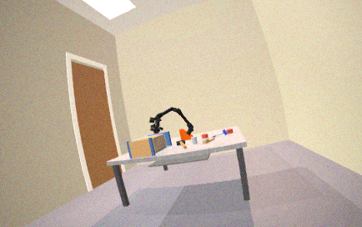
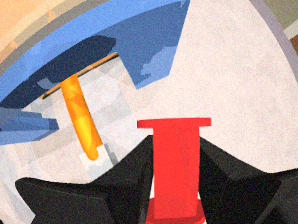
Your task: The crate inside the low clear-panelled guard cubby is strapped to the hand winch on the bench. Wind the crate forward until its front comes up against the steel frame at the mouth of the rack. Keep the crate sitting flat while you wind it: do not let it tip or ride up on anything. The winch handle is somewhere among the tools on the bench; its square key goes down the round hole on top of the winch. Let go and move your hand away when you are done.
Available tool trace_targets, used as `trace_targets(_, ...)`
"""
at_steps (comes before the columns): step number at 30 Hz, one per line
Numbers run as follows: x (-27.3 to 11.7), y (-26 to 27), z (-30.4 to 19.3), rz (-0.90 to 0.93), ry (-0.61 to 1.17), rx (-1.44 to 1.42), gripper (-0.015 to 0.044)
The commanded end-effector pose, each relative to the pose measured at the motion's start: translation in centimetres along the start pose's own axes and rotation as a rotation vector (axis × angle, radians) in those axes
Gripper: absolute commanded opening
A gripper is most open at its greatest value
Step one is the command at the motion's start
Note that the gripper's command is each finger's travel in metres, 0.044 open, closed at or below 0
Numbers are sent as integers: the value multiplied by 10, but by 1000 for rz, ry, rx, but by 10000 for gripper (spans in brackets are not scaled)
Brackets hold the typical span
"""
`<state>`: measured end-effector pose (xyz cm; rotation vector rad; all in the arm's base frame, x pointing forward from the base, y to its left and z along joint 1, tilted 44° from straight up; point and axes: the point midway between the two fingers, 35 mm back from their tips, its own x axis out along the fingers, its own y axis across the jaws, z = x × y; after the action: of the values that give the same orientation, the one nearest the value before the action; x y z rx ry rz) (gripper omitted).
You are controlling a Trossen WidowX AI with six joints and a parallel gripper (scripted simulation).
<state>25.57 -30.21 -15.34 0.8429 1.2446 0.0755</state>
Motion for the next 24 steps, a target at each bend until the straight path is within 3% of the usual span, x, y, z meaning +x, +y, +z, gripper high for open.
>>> trace_targets(1, 5, 23, 6, 35, 2, -15, 0)
trace_targets(24, 6, 58, 8, 37, 3, -15, 0)
